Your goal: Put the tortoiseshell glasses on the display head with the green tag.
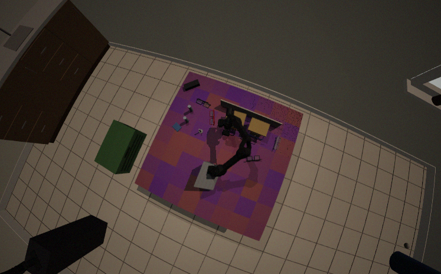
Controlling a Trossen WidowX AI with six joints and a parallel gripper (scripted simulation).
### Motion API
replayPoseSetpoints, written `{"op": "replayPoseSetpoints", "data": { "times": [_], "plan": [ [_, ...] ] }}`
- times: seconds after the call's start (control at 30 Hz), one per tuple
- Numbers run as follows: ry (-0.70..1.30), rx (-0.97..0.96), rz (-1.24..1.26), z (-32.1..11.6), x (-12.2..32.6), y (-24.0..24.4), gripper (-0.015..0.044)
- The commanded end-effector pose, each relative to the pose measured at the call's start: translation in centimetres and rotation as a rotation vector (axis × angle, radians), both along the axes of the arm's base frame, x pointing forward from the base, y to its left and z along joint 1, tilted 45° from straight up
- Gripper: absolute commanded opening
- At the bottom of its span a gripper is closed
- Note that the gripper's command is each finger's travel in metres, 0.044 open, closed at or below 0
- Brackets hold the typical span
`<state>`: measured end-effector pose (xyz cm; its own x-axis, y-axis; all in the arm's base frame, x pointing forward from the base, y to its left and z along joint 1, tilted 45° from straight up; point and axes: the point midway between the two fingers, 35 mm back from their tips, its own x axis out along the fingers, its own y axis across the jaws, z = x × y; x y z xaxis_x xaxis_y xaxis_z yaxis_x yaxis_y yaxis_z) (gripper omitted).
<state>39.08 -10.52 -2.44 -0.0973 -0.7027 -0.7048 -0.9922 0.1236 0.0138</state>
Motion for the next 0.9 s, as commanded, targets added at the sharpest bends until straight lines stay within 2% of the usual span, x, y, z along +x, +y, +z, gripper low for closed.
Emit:
{"op": "replayPoseSetpoints", "data": {
  "times": [0.0, 0.33, 0.47, 0.73, 0.87],
  "plan": [
    [0.001, -0.004, 0.003, 0.0, 0.0, -0.1, 0.0000],
    [0.001, -0.004, 0.003, -0.3, 0.0, -0.4, 0.0000],
    [0.000, 0.000, 0.000, -0.3, 0.0, -0.3, 0.0105],
    [0.000, 0.000, 0.000, -0.3, 0.0, -0.3, 0.0107],
    [0.004, 0.008, -0.004, 1.4, 0.2, 1.4, 0.0107]
  ]
}}
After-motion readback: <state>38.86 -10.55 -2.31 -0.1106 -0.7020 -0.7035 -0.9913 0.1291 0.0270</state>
